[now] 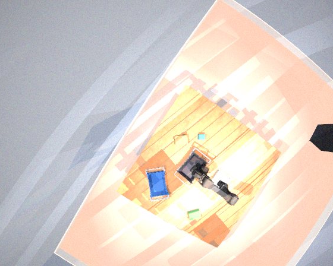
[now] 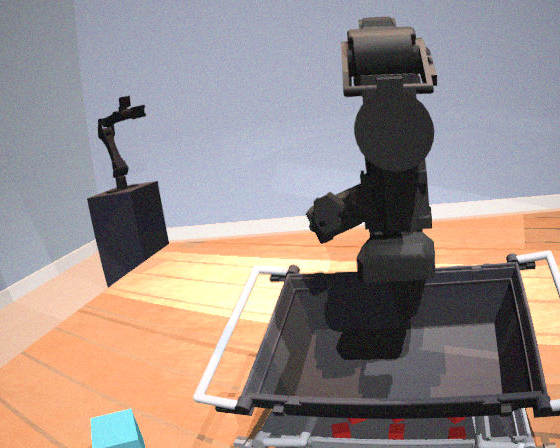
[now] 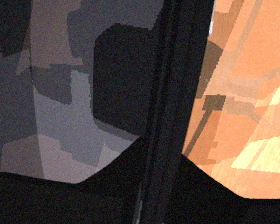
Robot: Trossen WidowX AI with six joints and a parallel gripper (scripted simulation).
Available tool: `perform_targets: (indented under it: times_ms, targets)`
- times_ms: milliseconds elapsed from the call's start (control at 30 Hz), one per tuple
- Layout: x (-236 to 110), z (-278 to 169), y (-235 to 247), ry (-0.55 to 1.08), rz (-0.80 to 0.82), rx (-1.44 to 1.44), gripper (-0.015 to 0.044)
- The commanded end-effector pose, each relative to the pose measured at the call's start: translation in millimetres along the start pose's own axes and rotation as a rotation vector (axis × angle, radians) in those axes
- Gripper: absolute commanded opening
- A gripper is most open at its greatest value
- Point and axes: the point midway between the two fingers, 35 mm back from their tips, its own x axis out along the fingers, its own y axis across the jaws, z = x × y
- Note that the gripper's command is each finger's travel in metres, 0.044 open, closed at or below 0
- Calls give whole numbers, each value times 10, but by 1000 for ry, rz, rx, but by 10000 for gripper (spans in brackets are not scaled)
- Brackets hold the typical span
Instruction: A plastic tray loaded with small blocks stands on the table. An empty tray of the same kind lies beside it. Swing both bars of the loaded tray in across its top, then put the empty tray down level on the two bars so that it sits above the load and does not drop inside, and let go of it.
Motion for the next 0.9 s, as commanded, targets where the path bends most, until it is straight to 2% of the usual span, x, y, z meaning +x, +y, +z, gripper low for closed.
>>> perform_targets:
  times_ms: [0, 867]
  targets:
    - [55, 1, -37, 0, -14, 2, 0]
    - [122, 1, -88, 0, -28, 5, 0]
